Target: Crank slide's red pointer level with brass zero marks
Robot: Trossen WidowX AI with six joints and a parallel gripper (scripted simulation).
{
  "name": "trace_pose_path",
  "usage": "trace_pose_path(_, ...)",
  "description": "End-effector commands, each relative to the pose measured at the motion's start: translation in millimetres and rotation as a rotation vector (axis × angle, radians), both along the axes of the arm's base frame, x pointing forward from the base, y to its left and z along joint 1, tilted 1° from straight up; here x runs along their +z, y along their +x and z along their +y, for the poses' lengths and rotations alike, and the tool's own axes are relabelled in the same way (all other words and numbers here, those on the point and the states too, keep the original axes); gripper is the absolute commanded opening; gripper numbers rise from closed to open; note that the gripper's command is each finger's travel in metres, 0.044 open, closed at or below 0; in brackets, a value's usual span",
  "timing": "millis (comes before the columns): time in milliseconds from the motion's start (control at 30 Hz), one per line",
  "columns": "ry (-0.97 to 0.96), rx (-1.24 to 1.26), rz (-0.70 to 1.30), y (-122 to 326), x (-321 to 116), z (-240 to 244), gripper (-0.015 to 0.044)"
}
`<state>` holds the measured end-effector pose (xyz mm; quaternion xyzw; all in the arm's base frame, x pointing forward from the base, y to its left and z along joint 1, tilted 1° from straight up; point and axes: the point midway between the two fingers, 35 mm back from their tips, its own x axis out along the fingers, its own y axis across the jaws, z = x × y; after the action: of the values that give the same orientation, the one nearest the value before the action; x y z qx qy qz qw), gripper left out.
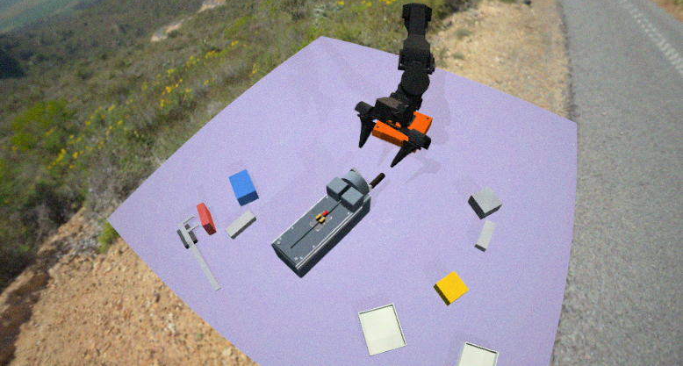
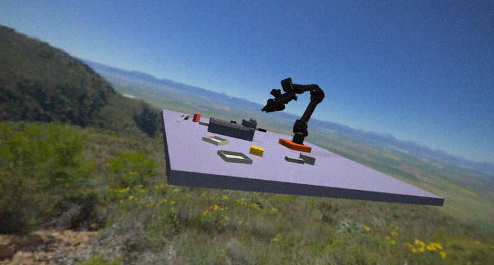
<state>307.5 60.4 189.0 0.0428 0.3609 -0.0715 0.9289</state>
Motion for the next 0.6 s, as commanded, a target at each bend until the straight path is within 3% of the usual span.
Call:
trace_pose_path(0,-0.005,-0.004,0.012,0.1,-17.7,-0.1,0.0440)
trace_pose_path(567,-0.005,-0.004,0.013,-1.3,-75.6,-0.4,0.0440)
